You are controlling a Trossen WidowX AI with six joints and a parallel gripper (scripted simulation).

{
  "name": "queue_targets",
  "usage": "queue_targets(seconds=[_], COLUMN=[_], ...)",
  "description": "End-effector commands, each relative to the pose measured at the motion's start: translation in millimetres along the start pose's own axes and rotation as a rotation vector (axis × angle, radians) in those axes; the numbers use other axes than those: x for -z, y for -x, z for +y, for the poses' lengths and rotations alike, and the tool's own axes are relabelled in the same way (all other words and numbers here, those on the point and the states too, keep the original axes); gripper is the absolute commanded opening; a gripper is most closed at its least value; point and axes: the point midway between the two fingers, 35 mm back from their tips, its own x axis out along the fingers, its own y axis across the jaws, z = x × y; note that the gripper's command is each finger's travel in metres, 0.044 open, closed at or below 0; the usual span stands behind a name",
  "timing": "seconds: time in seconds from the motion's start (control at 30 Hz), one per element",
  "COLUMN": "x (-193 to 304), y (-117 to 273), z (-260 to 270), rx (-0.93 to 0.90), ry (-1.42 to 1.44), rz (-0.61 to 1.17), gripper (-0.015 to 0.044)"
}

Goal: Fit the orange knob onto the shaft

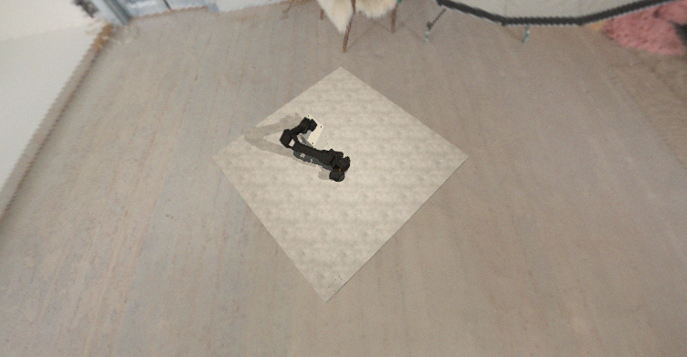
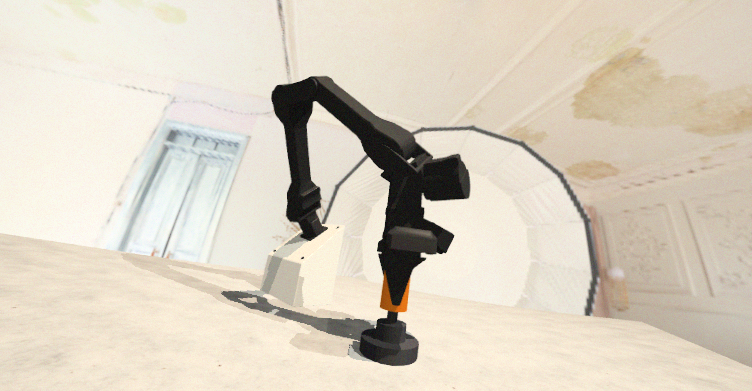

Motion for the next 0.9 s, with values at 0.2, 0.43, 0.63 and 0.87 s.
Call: queue_targets(seconds=[0.2,0.43,0.63,0.87], x=[-0.5,-0.3,0.0,0.3], y=[-2.5,-2.2,-2.7,1.2], z=[0.0,0.1,0.4,0.4], rx=[0.001,0.001,0.001,0.001], ry=[0.036,0.036,0.036,0.036], rz=[0.001,0.001,0.001,0.001], gripper=[0.0,0.0,0.0,0.0])
